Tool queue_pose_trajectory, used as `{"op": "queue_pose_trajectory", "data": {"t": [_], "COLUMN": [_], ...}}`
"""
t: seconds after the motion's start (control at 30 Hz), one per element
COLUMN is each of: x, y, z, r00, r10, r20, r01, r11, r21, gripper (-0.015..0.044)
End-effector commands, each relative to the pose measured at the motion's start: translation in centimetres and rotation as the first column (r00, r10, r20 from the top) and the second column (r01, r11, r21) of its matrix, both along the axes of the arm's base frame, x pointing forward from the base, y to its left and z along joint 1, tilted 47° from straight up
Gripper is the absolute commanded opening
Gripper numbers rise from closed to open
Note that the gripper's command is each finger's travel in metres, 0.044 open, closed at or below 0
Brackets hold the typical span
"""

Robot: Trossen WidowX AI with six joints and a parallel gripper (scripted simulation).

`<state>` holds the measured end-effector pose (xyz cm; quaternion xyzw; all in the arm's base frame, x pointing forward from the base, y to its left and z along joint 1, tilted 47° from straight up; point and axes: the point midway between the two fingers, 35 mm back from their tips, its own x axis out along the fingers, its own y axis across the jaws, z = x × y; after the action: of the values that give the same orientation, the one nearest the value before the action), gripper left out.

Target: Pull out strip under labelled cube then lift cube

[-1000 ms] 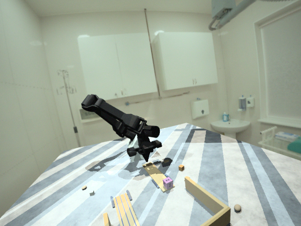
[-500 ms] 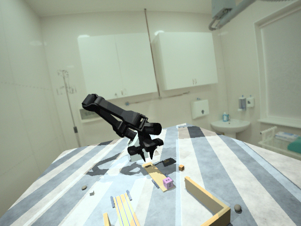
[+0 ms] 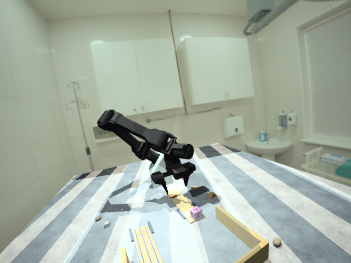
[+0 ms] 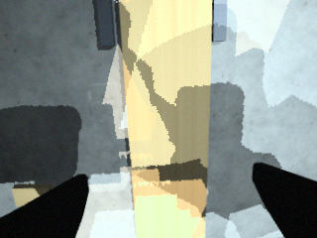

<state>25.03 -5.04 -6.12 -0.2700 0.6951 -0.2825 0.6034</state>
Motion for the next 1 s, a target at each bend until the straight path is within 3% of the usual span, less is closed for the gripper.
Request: {"op": "queue_pose_trajectory", "data": {"t": [0.0, 0.97], "x": [1.6, 9.8], "y": [0.0, 0.2], "z": [0.0, -0.2], "r00": [1.000, 1.000], "r10": [0.005, 0.005], "r20": [0.004, 0.009], "r01": [-0.005, -0.005], "r11": [1.000, 1.000], "r21": [-0.002, -0.002], "gripper": [0.0440, 0.0440]}}
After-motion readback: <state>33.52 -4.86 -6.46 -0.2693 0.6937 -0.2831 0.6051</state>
